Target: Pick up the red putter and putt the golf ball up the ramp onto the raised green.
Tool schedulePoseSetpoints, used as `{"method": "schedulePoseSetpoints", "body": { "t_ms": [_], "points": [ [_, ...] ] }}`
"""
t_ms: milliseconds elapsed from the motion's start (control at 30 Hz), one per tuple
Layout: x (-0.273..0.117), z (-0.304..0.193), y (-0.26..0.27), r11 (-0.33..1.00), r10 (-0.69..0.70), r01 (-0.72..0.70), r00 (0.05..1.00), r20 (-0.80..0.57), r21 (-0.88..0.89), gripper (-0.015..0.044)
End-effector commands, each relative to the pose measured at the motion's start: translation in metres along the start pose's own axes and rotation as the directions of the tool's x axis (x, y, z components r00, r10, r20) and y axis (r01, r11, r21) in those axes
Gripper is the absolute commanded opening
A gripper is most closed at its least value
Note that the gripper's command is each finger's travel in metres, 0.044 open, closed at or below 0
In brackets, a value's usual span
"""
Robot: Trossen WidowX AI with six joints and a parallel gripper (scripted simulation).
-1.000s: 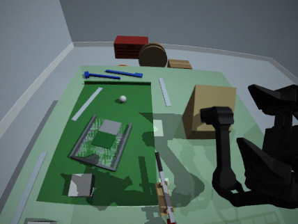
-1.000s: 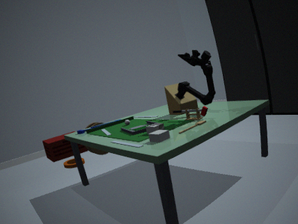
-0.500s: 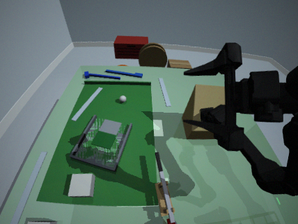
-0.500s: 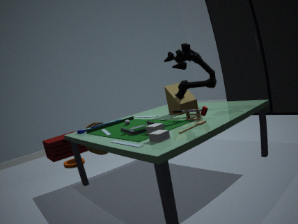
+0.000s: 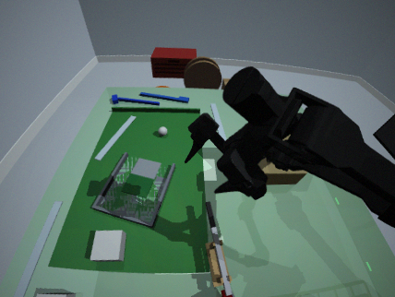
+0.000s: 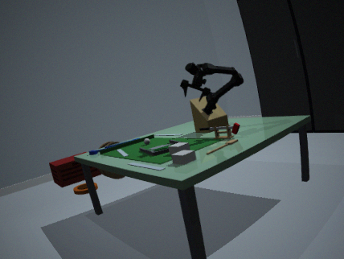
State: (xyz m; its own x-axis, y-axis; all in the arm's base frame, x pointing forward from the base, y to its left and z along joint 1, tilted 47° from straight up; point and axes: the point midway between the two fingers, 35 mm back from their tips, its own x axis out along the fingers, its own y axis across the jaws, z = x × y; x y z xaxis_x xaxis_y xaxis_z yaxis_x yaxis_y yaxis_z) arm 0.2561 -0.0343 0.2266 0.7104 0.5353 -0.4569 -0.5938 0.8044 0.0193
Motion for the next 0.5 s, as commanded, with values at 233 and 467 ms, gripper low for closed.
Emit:
{"method": "schedulePoseSetpoints", "body": {
  "t_ms": [233,467],
  "points": [
    [0.095,-0.049,0.089,0.706,0.568,-0.563,0.812,-0.130,-0.431,0.0440],
    [0.106,-0.056,0.102,0.624,0.634,-0.614,0.759,-0.147,-0.483,0.0440]
  ]
}}
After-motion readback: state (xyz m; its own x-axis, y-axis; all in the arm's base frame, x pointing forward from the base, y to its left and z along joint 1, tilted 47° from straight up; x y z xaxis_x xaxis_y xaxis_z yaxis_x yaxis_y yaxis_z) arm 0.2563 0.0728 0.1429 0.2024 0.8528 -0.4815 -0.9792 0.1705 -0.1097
